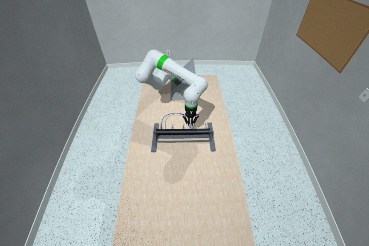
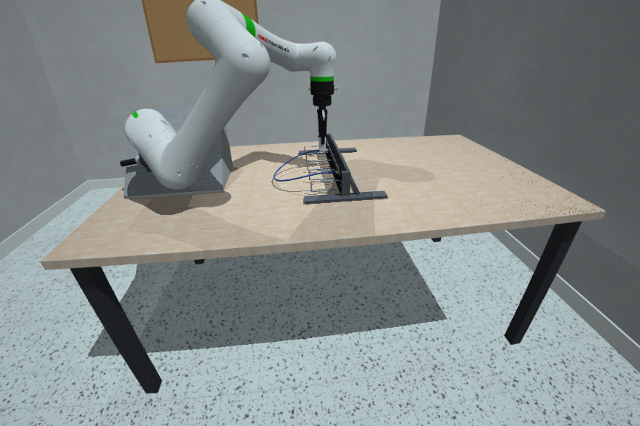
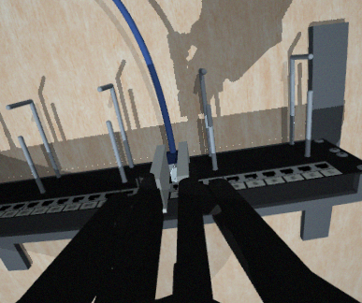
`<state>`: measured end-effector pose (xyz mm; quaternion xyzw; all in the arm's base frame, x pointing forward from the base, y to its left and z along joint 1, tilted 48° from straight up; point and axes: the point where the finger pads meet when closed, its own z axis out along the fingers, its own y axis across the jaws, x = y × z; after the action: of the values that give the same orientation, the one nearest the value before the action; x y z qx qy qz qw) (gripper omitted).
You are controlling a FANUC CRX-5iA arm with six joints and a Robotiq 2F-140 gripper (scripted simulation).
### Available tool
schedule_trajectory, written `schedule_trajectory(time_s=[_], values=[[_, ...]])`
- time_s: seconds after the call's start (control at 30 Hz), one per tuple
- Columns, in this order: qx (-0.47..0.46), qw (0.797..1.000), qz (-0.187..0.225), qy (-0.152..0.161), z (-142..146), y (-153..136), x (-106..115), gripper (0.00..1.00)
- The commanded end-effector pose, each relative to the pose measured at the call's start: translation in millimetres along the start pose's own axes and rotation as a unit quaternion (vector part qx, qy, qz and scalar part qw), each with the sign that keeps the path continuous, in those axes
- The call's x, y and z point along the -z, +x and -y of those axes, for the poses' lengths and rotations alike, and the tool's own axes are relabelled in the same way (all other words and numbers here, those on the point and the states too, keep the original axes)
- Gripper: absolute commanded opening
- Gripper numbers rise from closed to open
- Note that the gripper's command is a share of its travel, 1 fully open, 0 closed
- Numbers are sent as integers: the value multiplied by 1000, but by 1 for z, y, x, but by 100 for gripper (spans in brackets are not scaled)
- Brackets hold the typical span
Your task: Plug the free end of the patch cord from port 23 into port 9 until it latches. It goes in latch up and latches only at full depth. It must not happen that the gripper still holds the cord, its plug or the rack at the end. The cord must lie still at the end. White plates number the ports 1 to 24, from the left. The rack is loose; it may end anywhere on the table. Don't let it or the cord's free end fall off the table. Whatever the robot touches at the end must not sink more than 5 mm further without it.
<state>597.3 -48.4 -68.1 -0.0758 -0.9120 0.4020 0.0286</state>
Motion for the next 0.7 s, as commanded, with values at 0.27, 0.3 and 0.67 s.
schedule_trajectory(time_s=[0.27,0.3,0.67], values=[[0,1000,0,0,0,-2,0,0],[0,1000,0,0,0,-2,0,0],[0,1000,0,0,0,-2,0,0]])
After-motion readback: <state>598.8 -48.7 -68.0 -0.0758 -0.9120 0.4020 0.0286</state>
